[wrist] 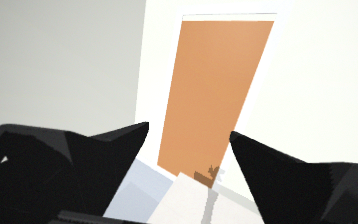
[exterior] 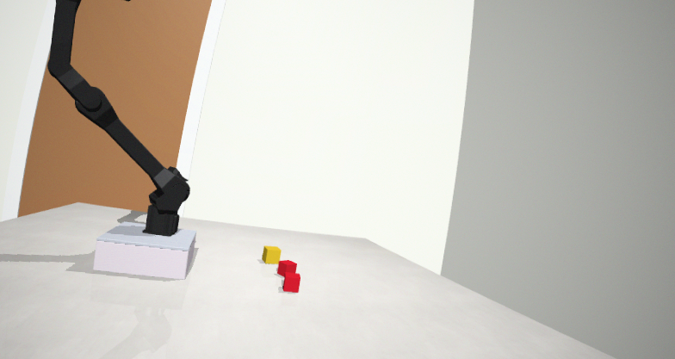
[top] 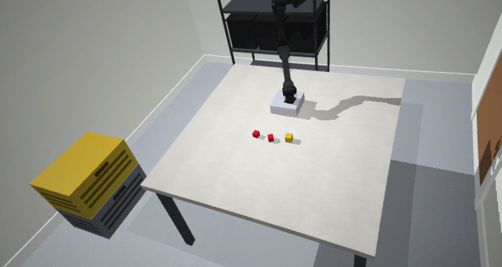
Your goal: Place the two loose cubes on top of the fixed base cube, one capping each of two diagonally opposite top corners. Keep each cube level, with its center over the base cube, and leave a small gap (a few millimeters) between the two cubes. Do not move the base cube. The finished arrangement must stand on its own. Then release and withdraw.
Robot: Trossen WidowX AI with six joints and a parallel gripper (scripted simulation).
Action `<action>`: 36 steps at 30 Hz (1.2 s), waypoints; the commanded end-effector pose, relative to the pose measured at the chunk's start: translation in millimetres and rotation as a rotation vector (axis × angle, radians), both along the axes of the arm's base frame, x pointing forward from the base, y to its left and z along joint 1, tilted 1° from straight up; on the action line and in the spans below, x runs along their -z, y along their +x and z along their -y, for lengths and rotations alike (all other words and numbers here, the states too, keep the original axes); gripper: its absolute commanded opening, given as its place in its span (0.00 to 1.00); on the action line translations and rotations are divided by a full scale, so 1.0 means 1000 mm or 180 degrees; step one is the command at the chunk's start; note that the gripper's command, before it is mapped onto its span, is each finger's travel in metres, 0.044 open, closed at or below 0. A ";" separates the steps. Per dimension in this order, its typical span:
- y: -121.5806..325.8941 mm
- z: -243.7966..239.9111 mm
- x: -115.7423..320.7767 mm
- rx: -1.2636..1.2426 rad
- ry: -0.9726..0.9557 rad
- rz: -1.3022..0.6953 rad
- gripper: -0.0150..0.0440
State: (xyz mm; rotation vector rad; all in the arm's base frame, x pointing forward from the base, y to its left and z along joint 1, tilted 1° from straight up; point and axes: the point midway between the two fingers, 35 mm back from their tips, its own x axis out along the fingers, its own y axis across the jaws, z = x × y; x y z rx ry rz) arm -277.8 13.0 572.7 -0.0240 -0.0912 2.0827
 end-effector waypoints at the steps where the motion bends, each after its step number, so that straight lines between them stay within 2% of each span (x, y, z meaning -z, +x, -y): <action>1: 0.002 -0.002 -0.001 0.0010 -0.0001 -0.0024 0.89; 5: 0.048 -0.032 -0.024 0.0225 -0.0017 -0.0503 0.71; 12: 0.147 -0.085 -0.049 0.0724 -0.0060 -0.1401 0.70; 19: 0.265 -0.130 -0.046 0.1375 -0.0138 -0.2325 0.70; 27: 0.398 -0.158 -0.002 0.2235 -0.0294 -0.3299 0.70; 36: 0.524 -0.158 0.090 0.3316 -0.0599 -0.4269 0.70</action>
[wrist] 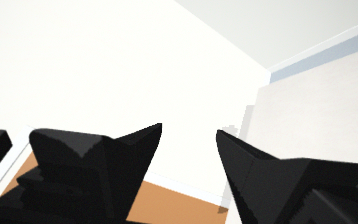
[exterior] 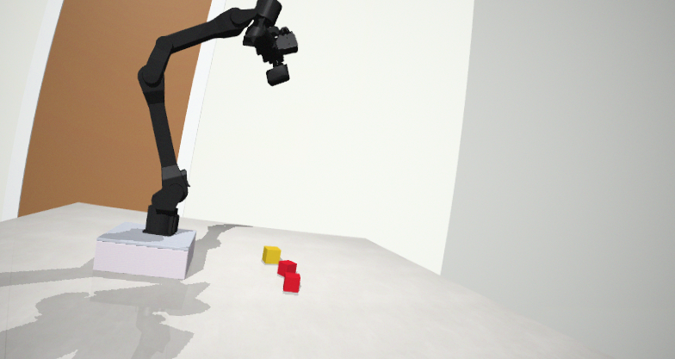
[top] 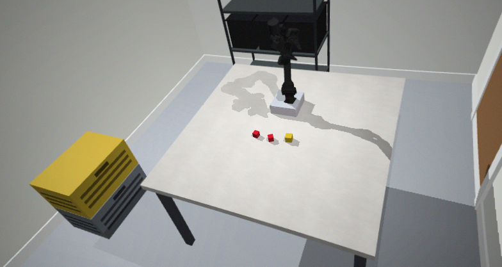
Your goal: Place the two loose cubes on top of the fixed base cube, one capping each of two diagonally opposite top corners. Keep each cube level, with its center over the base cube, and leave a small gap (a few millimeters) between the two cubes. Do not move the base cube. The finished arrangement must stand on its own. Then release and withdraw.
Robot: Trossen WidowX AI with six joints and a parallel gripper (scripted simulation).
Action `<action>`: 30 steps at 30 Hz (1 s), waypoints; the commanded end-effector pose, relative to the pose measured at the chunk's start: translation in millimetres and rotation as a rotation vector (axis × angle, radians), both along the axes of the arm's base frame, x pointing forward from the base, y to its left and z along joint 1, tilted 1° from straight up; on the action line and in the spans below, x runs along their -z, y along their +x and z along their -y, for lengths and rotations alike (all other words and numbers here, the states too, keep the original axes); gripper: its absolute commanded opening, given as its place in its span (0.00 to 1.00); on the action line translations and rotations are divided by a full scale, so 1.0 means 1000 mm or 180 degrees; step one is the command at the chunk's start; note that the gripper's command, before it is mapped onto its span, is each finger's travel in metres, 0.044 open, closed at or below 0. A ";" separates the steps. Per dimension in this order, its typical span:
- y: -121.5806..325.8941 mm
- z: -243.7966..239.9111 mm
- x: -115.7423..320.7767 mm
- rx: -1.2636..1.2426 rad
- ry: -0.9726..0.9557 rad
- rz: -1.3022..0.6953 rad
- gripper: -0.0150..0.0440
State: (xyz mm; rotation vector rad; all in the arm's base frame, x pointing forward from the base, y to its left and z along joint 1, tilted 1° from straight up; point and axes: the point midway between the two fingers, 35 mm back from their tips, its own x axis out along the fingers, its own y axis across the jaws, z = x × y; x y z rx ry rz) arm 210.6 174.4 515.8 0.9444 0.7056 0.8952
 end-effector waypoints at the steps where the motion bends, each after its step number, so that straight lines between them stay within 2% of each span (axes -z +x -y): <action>1: 0.047 0.006 0.045 0.0379 -0.0225 -0.0444 0.70; 8: 0.112 0.029 0.139 0.1027 -0.0699 -0.1264 0.70; 15: 0.143 0.066 0.238 0.1593 -0.1275 -0.2068 0.70; 22: 0.143 0.111 0.330 0.2041 -0.1950 -0.2853 0.70; 30: 0.111 0.160 0.414 0.2348 -0.2787 -0.3674 0.70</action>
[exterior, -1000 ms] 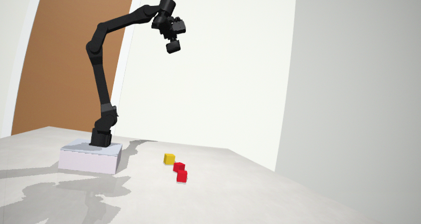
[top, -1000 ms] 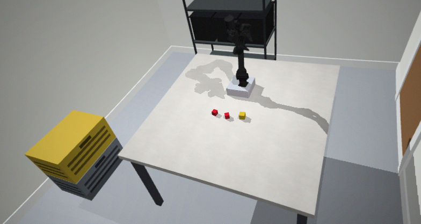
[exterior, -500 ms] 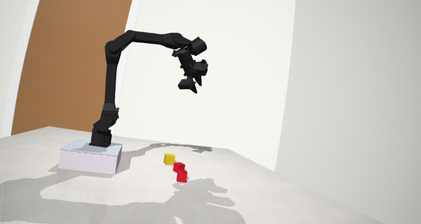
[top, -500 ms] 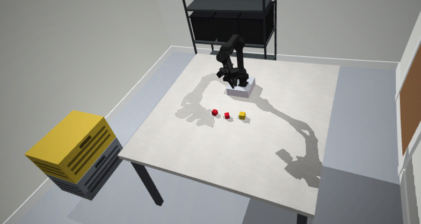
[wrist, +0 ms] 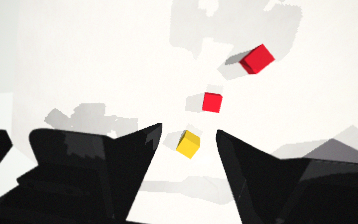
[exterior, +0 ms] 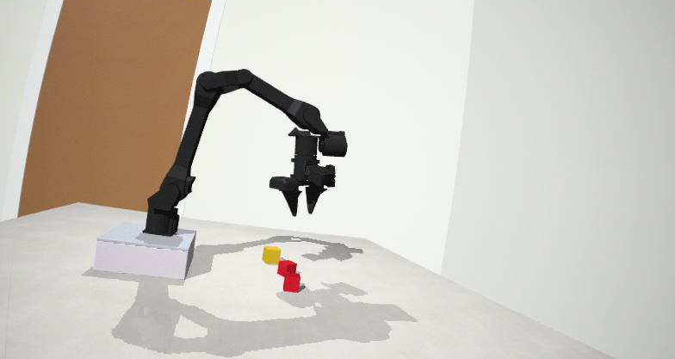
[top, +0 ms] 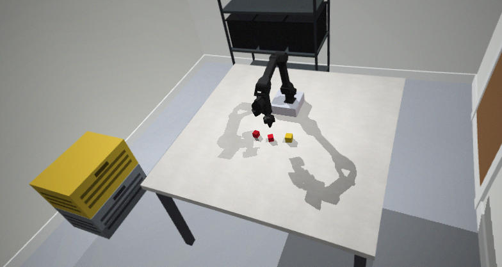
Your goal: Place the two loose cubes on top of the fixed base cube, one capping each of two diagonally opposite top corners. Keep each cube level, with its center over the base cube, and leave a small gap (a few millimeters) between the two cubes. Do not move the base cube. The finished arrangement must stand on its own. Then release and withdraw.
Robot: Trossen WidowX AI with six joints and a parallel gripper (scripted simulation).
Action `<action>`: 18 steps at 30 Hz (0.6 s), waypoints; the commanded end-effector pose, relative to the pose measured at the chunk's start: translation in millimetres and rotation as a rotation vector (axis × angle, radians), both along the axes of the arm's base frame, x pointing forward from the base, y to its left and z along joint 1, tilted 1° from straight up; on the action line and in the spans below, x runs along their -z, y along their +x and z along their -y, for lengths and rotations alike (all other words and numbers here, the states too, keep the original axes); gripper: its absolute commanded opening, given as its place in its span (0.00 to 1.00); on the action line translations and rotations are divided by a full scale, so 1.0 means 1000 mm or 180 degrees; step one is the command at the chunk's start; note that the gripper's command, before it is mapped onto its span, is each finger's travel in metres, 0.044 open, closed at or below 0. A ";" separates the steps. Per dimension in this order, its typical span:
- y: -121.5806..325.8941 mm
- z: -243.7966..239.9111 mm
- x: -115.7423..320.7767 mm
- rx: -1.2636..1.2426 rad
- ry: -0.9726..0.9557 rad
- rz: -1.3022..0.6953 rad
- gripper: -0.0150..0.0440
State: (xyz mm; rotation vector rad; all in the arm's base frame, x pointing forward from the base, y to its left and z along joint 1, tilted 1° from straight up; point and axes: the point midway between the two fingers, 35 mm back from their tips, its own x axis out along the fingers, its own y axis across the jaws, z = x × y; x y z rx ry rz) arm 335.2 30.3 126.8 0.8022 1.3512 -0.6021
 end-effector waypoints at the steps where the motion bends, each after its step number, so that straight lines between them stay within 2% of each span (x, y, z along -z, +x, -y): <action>1: -0.016 0.019 0.028 0.0061 -0.0248 -0.0372 0.70; 6: -0.016 0.019 0.031 0.0064 -0.0255 -0.0384 0.70; 12: -0.015 0.020 0.085 0.0064 -0.0256 -0.0384 0.70; 18: -0.015 0.020 0.095 0.0064 -0.0256 -0.0385 0.70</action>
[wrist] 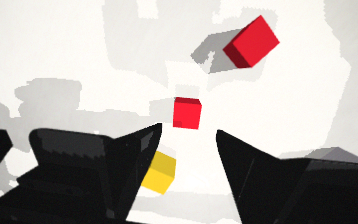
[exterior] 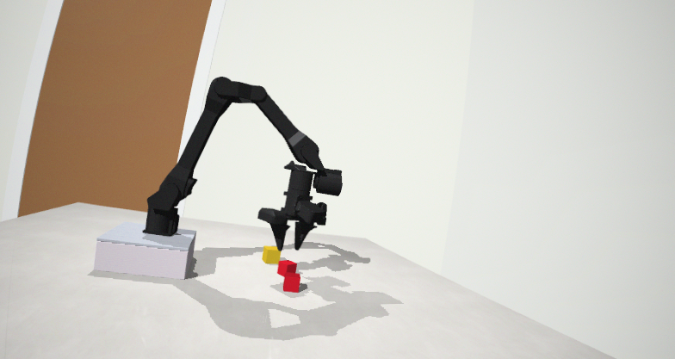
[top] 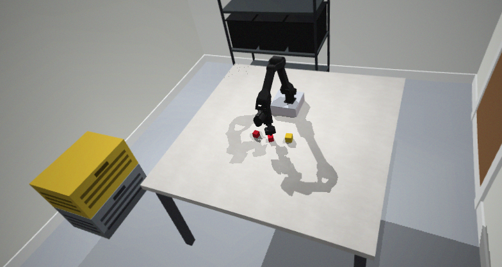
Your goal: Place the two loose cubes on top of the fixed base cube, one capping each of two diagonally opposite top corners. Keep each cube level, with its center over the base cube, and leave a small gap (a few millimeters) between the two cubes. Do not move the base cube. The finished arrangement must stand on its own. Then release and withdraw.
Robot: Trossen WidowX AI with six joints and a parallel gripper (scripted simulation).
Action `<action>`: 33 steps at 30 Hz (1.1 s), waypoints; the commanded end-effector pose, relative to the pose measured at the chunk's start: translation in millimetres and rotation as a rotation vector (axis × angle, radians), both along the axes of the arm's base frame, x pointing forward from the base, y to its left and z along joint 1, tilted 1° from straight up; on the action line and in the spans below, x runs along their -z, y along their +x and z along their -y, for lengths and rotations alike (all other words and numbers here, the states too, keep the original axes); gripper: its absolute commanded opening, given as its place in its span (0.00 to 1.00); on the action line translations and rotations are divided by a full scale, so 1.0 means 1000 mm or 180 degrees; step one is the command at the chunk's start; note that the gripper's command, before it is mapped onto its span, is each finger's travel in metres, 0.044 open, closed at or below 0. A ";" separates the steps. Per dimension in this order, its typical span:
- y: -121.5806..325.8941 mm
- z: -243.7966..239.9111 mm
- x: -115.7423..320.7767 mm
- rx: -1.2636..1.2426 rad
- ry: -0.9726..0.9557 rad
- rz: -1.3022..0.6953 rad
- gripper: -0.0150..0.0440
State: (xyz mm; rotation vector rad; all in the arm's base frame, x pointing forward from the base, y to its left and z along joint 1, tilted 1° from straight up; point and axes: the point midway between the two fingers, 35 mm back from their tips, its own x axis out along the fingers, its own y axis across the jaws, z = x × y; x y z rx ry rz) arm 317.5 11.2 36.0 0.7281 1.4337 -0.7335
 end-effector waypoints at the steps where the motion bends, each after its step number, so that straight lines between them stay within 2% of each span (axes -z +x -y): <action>1: 0.003 0.001 0.008 -0.0018 -0.0013 0.0043 0.70; 28: 0.003 0.001 0.048 -0.0018 -0.0013 0.0042 0.70; 33: 0.003 0.001 0.048 -0.0018 -0.0013 0.0042 0.48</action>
